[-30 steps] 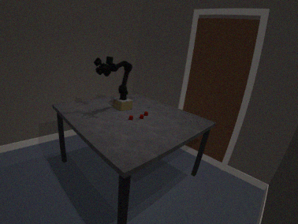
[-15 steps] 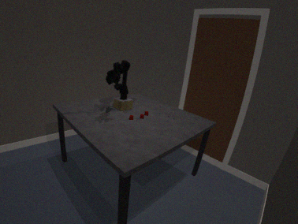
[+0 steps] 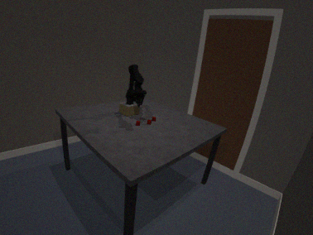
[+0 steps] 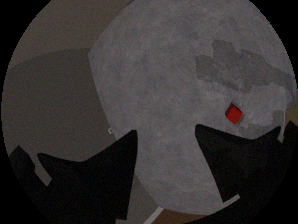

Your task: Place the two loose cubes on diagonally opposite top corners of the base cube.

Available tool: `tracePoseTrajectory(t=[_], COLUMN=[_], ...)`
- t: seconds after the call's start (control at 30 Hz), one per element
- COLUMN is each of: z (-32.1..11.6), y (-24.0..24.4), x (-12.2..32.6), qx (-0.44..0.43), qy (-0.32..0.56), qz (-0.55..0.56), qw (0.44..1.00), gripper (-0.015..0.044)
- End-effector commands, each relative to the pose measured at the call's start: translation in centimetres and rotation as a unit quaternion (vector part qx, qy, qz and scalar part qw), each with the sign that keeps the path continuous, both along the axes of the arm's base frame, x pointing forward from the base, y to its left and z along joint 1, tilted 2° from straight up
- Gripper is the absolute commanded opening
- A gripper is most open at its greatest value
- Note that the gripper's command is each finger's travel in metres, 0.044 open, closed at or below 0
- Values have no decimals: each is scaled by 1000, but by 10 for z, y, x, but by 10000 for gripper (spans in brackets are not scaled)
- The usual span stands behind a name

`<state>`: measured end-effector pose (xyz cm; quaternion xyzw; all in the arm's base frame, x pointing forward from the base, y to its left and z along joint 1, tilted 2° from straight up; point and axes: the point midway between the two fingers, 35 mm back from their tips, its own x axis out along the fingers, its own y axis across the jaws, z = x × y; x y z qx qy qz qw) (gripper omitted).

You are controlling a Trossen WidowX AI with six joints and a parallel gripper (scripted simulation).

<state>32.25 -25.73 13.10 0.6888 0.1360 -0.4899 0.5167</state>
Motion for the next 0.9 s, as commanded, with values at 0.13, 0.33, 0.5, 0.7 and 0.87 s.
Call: tracePoseTrajectory(t=[0.13, 0.33, 0.5, 0.7, 0.87], z=[-42, -66, -74, -74, -118], y=[84, 147, 175, 176, 175], x=[17, 11, 4, 4, 5], qx=[10, 17, 20, 20, 20], qy=[155, 257, 301, 302, 302], qz=[222, 390, 467, 469, 469], qw=[963, 884, 831, 829, 829], gripper=[265, 265, 265, 265, 265])
